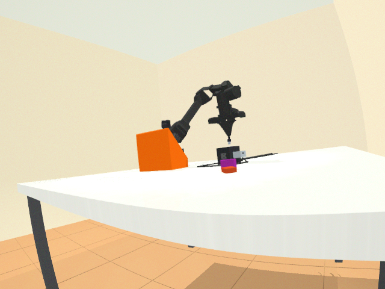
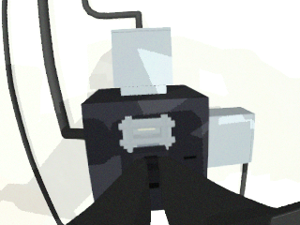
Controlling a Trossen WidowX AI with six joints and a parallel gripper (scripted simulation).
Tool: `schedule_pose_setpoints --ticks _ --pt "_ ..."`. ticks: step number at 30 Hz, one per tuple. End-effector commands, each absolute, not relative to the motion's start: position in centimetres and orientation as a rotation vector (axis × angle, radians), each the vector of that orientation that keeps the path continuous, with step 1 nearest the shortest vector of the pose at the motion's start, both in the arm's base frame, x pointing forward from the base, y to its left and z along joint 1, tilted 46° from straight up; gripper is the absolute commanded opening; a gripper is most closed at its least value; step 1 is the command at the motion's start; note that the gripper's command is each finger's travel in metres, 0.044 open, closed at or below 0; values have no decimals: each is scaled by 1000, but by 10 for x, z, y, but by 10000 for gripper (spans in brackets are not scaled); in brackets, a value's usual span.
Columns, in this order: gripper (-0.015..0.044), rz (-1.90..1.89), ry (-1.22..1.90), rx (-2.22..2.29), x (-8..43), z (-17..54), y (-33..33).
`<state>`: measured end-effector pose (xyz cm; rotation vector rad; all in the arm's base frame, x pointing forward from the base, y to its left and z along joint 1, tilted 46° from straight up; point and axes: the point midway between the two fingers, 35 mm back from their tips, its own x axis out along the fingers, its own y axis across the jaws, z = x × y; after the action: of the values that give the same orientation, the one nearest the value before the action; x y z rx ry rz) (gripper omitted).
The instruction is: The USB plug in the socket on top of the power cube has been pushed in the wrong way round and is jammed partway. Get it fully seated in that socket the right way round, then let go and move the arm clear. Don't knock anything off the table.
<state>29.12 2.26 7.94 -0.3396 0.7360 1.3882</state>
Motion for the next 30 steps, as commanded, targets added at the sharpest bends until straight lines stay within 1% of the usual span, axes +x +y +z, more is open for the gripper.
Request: schedule_pose_setpoints --ticks 1,30 --pt "0 1385 736 -329 292 79 24" --pt "0 1378 728 -298 292 78 27"
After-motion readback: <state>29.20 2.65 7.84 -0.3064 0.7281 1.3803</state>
